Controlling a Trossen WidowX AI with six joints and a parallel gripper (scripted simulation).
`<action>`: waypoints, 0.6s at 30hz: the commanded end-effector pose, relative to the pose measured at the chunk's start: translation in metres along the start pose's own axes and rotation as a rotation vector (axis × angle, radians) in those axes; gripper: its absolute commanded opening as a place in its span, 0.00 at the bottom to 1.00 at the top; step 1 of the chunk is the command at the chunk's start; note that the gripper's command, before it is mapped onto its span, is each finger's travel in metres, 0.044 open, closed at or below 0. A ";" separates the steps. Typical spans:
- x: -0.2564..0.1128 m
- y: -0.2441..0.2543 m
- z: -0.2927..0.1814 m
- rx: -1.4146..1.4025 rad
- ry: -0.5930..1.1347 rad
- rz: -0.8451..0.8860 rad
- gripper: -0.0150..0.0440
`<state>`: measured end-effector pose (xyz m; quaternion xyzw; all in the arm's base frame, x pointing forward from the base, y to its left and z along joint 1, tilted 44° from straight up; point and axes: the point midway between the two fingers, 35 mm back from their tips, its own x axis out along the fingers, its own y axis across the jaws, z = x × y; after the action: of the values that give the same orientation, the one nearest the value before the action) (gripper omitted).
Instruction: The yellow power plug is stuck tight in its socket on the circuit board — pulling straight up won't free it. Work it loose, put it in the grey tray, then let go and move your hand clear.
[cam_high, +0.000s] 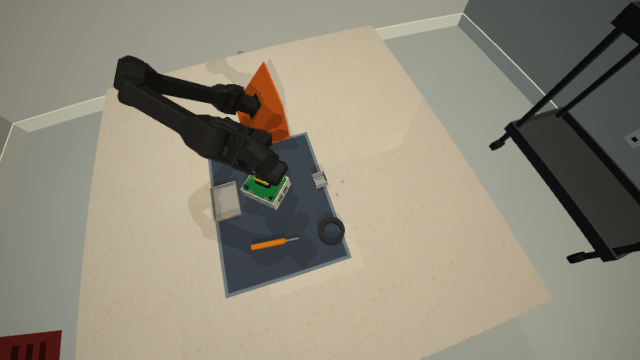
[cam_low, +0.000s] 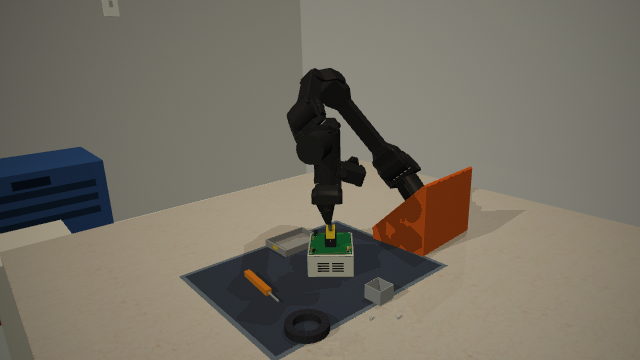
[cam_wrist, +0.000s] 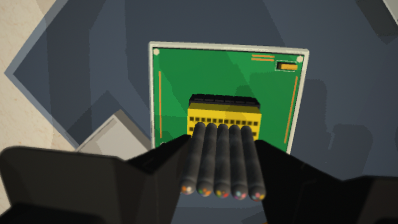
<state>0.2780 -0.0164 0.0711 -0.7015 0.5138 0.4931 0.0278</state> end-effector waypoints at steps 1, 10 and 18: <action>-0.011 -0.001 0.001 -0.002 0.000 0.004 0.25; -0.019 -0.006 0.001 -0.002 0.000 0.067 0.25; -0.022 0.010 0.001 -0.003 0.000 -0.128 0.25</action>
<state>0.2780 -0.0136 0.0783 -0.7103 0.5023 0.4910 0.0469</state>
